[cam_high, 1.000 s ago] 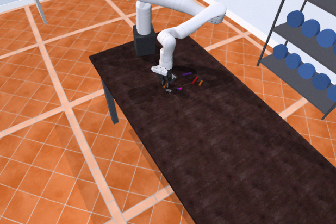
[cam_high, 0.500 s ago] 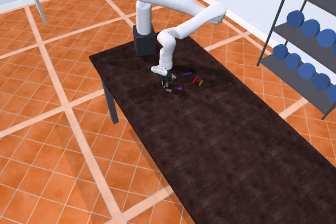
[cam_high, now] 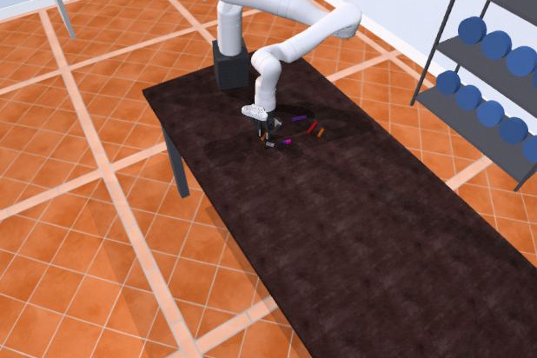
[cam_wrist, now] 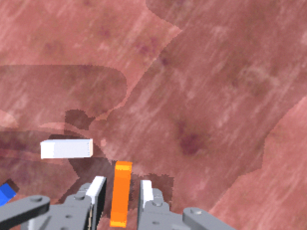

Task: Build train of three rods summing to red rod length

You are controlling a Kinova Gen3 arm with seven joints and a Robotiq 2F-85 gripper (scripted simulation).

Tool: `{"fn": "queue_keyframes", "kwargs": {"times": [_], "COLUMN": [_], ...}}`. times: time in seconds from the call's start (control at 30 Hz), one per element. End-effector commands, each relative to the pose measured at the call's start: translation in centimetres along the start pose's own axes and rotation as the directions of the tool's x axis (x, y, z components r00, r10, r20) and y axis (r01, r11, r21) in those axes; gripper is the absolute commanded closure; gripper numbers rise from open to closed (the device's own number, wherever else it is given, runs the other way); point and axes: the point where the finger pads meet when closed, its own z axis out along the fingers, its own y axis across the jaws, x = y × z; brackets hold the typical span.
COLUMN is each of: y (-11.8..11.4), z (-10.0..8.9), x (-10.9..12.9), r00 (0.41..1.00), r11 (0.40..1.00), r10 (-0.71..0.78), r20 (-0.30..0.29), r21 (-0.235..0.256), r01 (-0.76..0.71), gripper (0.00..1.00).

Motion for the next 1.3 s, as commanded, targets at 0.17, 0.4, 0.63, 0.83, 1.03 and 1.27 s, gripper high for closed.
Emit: {"fn": "queue_keyframes", "kwargs": {"times": [0.17,0.4,0.63,0.83,1.03,1.27], "y": [-0.18,-0.18,-0.18,-0.18,-0.18,-0.18], "z": [0.14,0.14,0.14,0.14,0.14,0.14], "x": [0.19,0.19,0.19,0.19,0.19,0.19], "r00": [1.000,1.000,1.000,1.000,1.000,1.000], "r11": [1.000,1.000,1.000,1.000,1.000,1.000], "r10": [-0.001,-0.001,-0.001,-0.001,-0.001,-0.001], "r20": [-0.005,-0.005,-0.005,-0.005,-0.005,-0.005], "r21": [0.003,0.003,0.003,0.003,0.003,0.003], "r01": [0.001,0.001,0.001,0.001,0.001,0.001], "gripper": [0.76,0.95,0.95,0.95,0.95,0.95]}}
